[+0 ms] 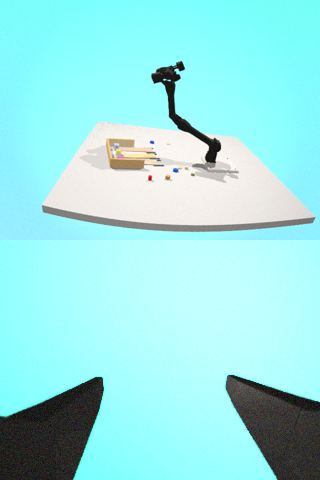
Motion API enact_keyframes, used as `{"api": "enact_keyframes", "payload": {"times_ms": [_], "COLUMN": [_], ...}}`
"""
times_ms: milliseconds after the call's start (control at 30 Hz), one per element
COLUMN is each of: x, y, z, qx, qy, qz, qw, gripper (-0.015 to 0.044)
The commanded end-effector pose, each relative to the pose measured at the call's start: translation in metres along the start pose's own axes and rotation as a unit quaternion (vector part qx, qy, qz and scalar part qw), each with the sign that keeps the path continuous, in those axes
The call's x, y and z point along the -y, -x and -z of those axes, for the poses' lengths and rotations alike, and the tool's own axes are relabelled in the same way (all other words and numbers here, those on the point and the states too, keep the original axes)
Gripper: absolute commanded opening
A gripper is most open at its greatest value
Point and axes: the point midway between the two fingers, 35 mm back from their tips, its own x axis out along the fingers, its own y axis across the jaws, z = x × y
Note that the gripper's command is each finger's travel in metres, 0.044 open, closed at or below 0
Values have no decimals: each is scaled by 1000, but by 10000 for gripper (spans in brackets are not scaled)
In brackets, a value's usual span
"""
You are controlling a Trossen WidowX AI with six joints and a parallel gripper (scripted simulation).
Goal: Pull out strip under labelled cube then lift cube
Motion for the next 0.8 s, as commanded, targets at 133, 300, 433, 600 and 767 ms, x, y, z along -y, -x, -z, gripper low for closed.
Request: {"api": "enact_keyframes", "payload": {"times_ms": [133, 300, 433, 600, 767], "x": [-51, -128, -168, -232, -309], "y": [-31, -60, -63, -64, -45], "z": [-10, -25, -23, -38, -54], "qx": [-3, -24, -70, -105, -164], "qy": [-62, -143, -194, -237, -277], "qz": [-64, -160, -204, -284, -379], "qw": [996, 976, 957, 923, 868], "gripper": [400, 400, 400, 400, 400]}}
